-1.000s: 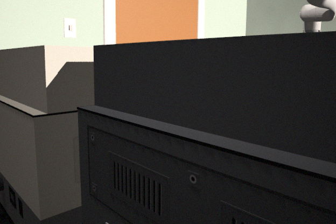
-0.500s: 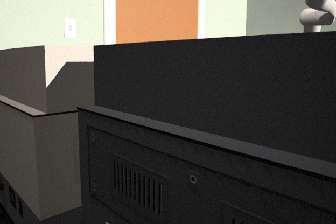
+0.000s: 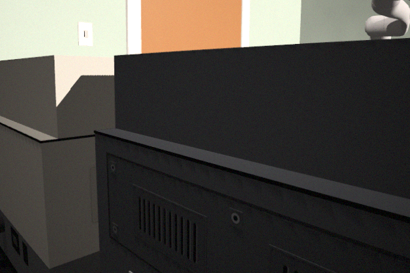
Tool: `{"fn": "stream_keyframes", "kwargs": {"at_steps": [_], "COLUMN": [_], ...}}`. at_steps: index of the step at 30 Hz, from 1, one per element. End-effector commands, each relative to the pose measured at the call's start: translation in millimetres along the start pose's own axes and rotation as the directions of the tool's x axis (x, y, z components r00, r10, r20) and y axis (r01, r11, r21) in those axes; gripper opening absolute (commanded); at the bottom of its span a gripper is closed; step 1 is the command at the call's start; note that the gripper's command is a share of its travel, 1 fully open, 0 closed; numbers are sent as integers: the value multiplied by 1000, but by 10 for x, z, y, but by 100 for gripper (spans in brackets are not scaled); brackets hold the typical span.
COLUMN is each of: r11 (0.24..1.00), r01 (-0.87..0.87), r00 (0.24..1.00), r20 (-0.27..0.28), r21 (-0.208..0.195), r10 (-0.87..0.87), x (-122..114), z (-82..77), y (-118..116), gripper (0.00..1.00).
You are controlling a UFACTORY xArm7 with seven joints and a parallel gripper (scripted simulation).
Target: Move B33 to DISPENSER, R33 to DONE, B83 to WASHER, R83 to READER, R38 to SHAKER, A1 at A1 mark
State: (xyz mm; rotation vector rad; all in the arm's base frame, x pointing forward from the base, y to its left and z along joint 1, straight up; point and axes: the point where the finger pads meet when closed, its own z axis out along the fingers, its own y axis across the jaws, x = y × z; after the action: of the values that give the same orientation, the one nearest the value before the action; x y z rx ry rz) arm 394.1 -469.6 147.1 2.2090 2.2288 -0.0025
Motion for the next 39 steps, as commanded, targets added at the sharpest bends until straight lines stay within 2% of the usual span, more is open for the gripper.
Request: {"fn": "stream_keyframes", "kwargs": {"at_steps": [1,39], "r11": [1000,1000], "r01": [0,0], "r00": [1000,1000], "r20": [5,5], "r21": [-4,-4], "r10": [0,0], "x": [-15,-16], "z": [-12,441], "y": [7,9], "gripper": [0,0]}}
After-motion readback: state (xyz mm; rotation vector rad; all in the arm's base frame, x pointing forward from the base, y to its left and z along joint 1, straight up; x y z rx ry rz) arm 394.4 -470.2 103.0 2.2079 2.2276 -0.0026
